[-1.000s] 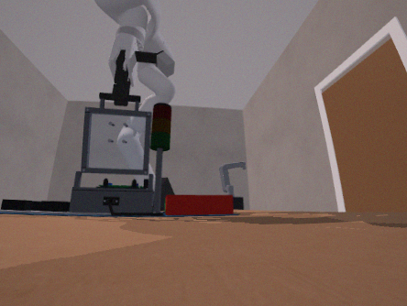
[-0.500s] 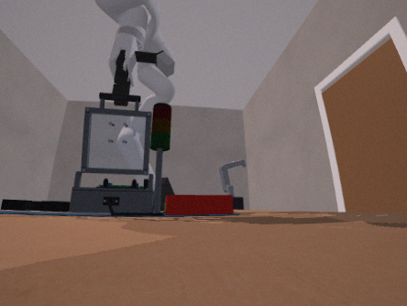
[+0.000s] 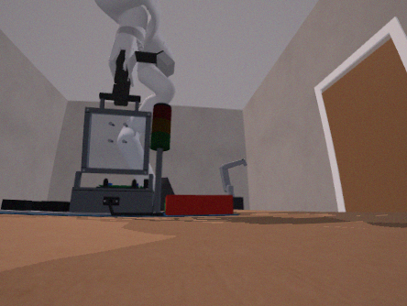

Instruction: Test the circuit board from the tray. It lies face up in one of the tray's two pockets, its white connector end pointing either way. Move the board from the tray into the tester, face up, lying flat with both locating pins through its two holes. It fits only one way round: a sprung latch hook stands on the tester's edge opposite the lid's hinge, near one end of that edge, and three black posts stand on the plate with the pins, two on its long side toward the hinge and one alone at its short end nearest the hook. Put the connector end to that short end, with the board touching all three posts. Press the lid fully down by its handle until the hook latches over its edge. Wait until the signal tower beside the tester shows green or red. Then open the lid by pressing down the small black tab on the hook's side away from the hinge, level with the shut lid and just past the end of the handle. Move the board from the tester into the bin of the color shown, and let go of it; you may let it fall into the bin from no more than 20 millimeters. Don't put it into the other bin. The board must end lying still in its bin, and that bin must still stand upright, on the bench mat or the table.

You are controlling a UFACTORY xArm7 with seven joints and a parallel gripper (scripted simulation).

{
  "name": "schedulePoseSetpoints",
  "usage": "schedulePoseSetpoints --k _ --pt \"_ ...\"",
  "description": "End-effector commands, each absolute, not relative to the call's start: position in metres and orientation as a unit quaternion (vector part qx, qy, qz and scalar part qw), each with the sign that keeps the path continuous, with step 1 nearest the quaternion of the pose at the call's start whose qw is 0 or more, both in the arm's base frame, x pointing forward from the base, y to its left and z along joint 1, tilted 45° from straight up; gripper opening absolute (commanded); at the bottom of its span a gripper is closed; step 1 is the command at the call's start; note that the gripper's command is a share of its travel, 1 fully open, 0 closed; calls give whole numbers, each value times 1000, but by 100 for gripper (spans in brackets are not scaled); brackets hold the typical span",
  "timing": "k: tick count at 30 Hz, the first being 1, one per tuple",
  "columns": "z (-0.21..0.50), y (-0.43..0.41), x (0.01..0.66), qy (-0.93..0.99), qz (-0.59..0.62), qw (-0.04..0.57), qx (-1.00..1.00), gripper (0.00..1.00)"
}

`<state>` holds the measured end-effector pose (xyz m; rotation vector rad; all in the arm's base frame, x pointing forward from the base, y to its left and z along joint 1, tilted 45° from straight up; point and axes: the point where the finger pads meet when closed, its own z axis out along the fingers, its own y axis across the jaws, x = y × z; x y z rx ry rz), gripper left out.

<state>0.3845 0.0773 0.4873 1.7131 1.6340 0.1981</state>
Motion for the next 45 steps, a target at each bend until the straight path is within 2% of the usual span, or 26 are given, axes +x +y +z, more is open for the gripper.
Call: schedulePoseSetpoints --k 1,45 --pt "488 78 384 638 78 374 668 0" --pt "480 77 368 638 78 374 668 0"
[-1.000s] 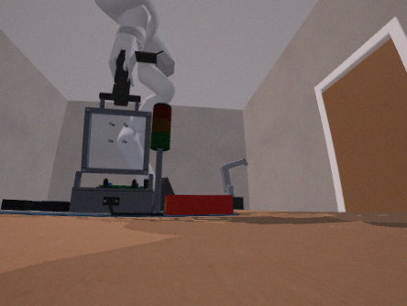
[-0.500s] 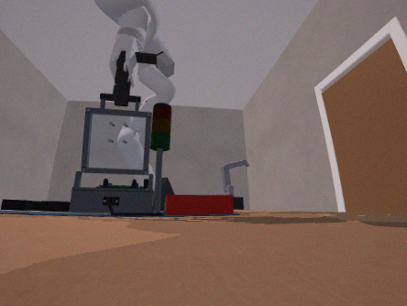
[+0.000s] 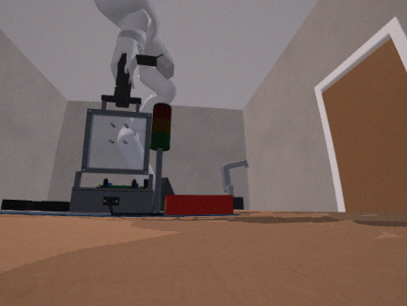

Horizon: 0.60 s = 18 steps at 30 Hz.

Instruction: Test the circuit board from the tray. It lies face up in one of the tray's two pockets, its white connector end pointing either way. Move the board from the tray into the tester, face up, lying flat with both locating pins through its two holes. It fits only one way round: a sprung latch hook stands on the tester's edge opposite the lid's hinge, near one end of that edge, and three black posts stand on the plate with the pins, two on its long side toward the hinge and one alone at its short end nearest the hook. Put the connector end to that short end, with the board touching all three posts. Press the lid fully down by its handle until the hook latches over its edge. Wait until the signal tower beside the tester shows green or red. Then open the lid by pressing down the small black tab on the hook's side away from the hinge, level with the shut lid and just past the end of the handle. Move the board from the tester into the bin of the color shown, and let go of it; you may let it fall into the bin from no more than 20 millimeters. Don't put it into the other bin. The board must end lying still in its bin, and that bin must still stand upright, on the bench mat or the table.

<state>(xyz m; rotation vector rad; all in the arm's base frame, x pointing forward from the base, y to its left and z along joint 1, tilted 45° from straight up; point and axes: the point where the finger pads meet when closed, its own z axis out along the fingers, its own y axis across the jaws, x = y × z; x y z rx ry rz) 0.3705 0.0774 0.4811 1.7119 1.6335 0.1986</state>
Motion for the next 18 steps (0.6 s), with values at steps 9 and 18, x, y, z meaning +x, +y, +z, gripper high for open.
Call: schedulePoseSetpoints --k 9,18 --pt "473 77 356 638 78 374 668 0" --pt "466 76 345 638 78 374 668 0"
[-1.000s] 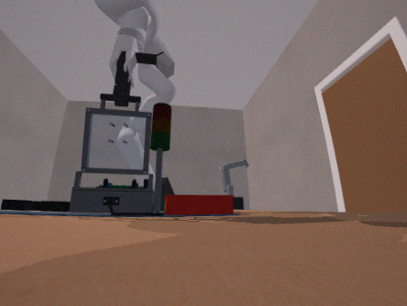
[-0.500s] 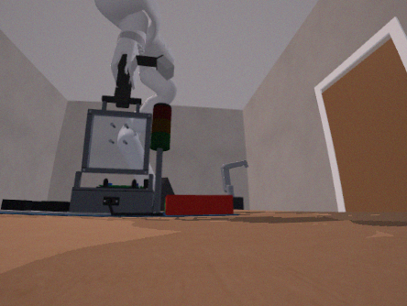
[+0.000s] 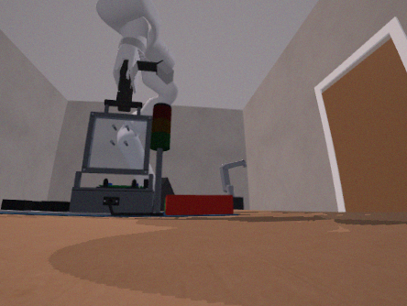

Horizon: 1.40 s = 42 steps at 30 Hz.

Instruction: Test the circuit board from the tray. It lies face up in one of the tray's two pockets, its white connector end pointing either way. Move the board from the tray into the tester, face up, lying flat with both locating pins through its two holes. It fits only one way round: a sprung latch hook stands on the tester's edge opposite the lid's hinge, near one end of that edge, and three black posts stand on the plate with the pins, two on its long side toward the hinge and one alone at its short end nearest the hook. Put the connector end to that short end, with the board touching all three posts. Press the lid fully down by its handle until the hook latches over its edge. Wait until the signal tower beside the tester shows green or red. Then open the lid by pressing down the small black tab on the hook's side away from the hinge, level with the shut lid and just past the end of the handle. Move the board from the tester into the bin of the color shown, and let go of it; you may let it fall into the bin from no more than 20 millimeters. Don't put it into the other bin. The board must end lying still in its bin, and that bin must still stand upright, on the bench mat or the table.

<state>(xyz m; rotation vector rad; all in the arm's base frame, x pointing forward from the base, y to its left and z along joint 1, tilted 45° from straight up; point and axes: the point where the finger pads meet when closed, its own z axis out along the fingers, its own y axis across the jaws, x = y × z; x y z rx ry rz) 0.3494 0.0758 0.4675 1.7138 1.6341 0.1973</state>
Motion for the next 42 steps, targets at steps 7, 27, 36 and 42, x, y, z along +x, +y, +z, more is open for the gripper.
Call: schedulePoseSetpoints --k 7,27,36,42 --pt "456 74 333 638 78 374 668 0" --pt "424 67 303 638 78 374 668 0" --pt "401 60 289 638 78 374 668 0" --pt "384 55 281 638 78 374 668 0"
